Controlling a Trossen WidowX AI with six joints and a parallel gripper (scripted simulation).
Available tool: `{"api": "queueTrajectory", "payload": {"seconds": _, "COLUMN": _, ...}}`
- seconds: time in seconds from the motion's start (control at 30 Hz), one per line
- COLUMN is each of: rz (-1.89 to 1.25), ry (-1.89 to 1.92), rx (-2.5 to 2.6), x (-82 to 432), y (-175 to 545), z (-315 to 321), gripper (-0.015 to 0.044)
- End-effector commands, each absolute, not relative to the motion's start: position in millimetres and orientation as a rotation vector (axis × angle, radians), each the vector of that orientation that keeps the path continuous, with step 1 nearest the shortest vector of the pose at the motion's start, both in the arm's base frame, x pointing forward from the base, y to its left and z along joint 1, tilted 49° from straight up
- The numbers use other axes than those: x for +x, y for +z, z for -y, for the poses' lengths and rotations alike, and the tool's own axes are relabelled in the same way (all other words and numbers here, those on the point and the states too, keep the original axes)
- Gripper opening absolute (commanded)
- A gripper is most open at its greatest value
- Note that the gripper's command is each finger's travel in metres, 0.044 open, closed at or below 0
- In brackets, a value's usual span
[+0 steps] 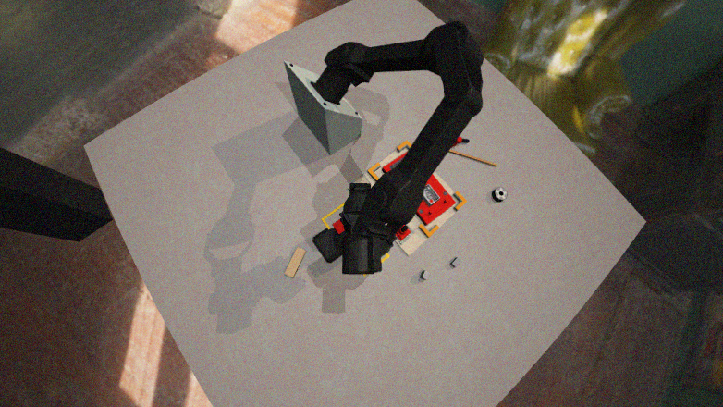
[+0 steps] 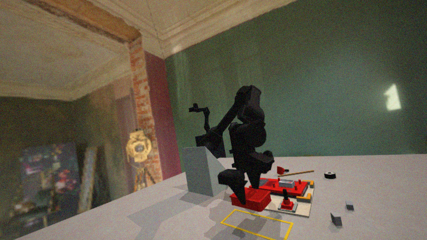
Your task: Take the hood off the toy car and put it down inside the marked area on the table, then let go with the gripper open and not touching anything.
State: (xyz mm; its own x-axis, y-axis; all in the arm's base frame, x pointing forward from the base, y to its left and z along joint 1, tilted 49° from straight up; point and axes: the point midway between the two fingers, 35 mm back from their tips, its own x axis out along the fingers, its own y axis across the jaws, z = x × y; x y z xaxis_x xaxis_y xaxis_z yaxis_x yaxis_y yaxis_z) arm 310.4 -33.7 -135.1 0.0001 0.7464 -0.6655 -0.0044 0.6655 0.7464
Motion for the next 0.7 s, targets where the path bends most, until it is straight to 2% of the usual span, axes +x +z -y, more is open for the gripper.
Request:
{"api": "queueTrajectory", "payload": {"seconds": 0.0, "rz": -1.466, "ry": 0.660, "rx": 0.660, "x": 310.4, "y": -137.8, "z": 30.4, "gripper": 0.0000}}
{"api": "queueTrajectory", "payload": {"seconds": 0.67, "rz": -1.466, "ry": 0.662, "rx": 0.662, "x": 309.9, "y": -148.6, "z": 17.4, "gripper": 0.0000}}
